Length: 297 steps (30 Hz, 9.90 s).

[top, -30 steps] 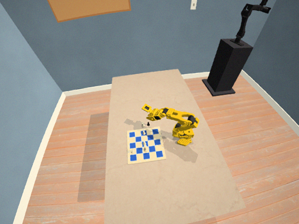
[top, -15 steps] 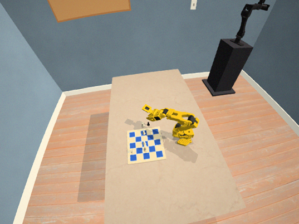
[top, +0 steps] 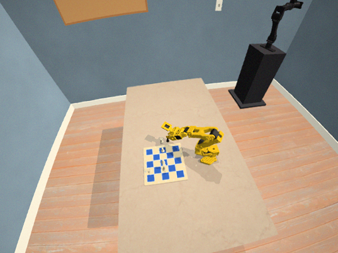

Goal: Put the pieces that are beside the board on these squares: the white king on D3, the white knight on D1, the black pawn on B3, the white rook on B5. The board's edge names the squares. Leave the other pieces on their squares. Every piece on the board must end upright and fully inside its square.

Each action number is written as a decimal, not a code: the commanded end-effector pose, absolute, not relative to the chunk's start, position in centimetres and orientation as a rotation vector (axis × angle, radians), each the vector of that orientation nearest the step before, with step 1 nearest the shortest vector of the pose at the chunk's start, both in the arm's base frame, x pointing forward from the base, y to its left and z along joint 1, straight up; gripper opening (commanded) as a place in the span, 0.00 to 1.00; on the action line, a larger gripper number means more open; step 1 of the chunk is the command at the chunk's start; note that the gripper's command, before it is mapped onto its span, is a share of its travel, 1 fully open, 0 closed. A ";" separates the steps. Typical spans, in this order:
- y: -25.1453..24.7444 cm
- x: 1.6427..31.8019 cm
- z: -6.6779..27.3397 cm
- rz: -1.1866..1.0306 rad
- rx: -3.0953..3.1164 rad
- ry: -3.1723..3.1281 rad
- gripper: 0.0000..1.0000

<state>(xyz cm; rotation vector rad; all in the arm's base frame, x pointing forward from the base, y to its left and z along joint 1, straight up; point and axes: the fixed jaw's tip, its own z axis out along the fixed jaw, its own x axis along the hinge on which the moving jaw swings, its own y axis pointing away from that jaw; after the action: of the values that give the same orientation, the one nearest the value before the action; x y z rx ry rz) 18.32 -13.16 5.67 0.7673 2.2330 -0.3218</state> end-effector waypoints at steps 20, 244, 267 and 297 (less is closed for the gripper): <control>-13.4 18.4 1.3 -0.328 0.769 2.231 0.09; -3.2 22.4 7.8 -0.093 0.192 2.327 0.00; -3.2 22.4 3.7 -0.093 0.192 2.329 0.00; -3.1 21.8 2.4 -0.093 0.191 2.330 0.00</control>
<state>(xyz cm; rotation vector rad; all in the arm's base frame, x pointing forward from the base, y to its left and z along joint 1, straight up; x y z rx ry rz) 22.00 -3.30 2.69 0.1918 2.3225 -0.1017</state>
